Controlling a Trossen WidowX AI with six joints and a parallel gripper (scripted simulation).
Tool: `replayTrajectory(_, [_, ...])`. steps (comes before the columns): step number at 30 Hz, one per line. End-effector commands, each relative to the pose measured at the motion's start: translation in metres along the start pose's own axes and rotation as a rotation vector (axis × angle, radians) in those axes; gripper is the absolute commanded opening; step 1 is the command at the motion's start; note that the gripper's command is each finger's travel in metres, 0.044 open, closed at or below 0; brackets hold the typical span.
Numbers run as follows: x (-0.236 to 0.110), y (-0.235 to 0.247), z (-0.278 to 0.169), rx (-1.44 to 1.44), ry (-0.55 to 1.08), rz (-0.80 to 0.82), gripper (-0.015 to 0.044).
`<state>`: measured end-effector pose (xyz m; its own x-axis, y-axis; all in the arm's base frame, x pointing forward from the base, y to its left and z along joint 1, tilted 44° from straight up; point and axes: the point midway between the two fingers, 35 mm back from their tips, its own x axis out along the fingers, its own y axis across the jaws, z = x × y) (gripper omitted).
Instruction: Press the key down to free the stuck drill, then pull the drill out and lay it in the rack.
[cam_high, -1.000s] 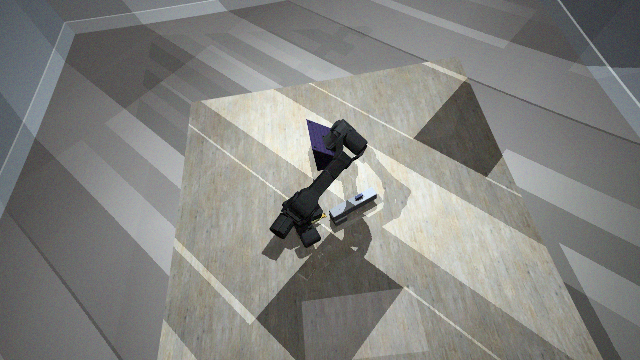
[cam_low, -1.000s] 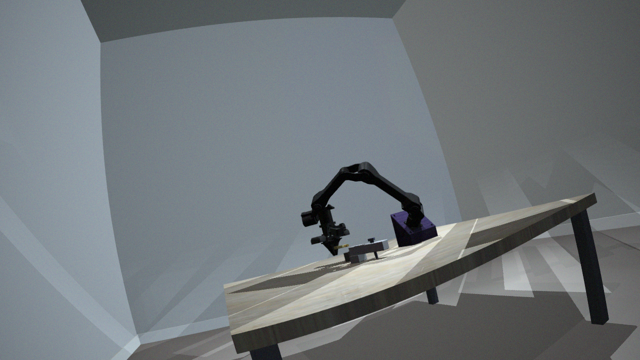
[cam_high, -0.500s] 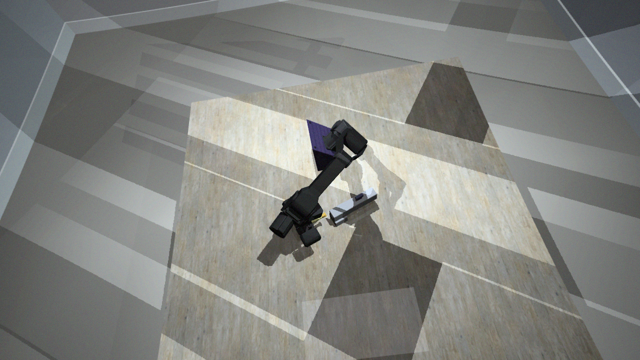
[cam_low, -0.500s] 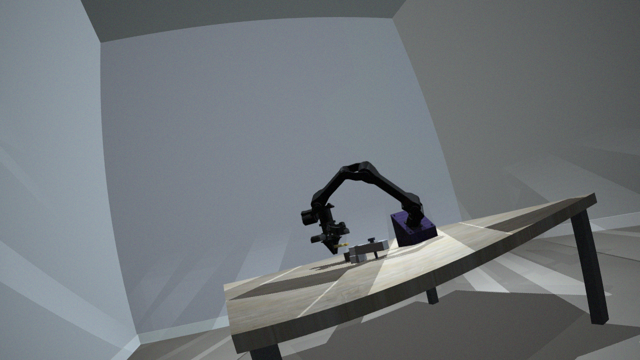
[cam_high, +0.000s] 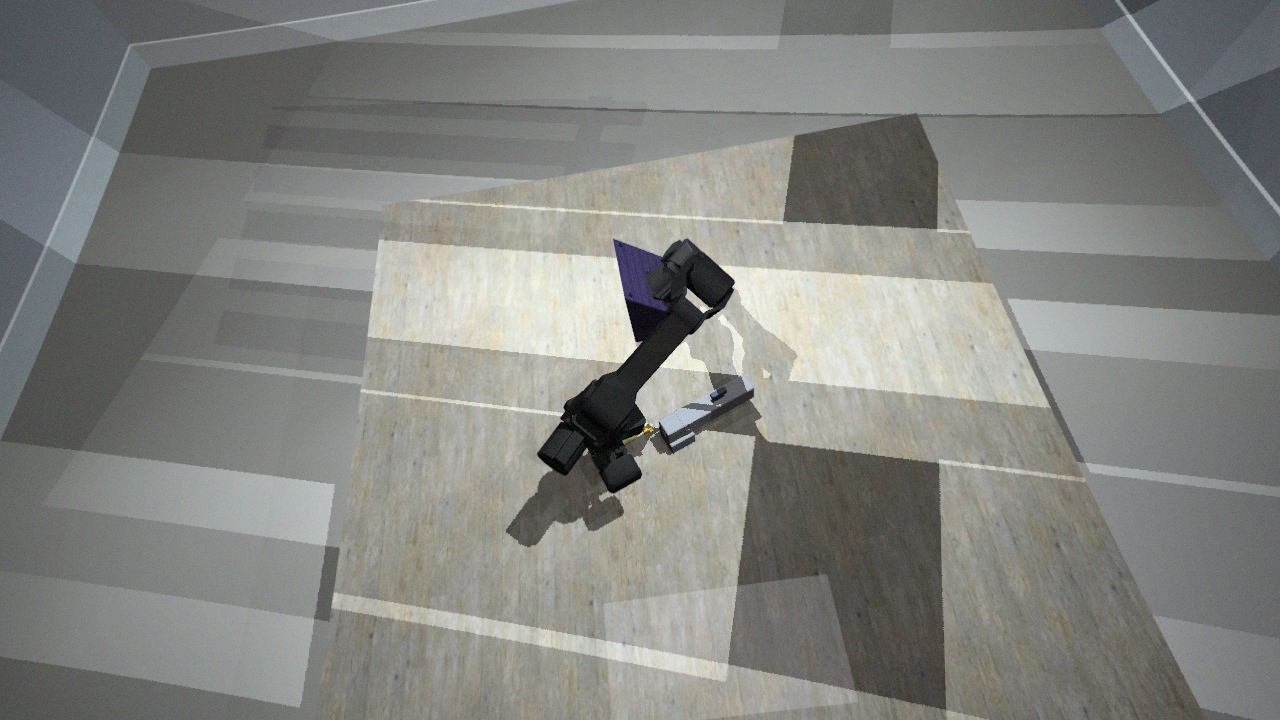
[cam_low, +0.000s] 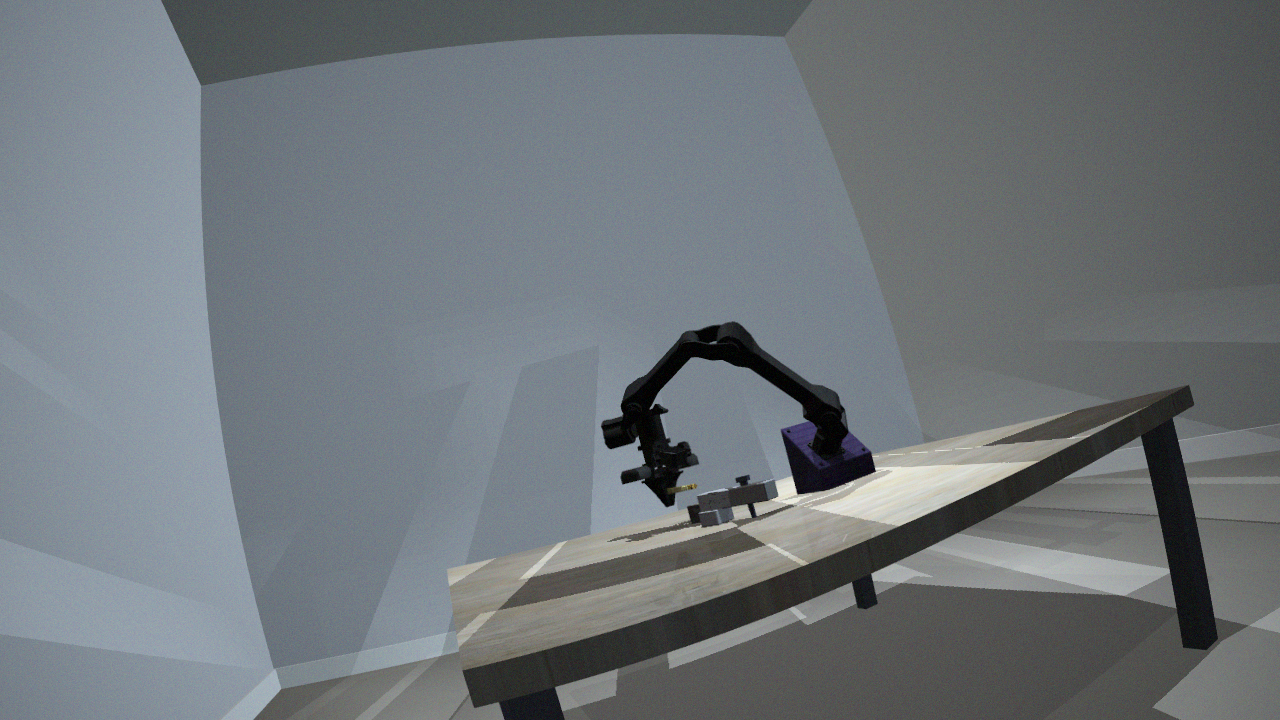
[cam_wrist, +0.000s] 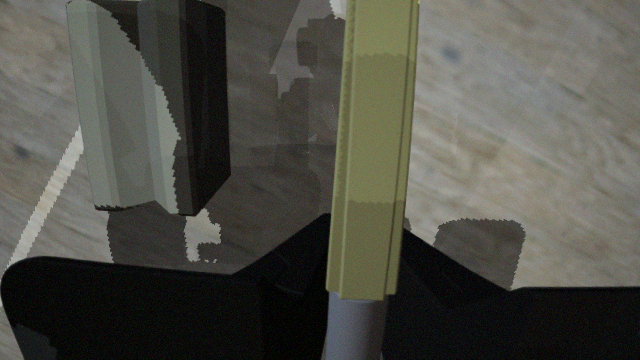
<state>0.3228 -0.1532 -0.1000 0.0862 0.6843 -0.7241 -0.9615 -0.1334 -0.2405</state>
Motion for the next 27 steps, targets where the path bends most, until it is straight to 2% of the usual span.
replayTrajectory(1, [-0.003, -0.001, -0.001, -0.007, 0.007, 0.002, 0.0000])
replayTrajectory(27, [-0.006, 0.011, -0.005, -0.007, 0.007, 0.003, 0.0000])
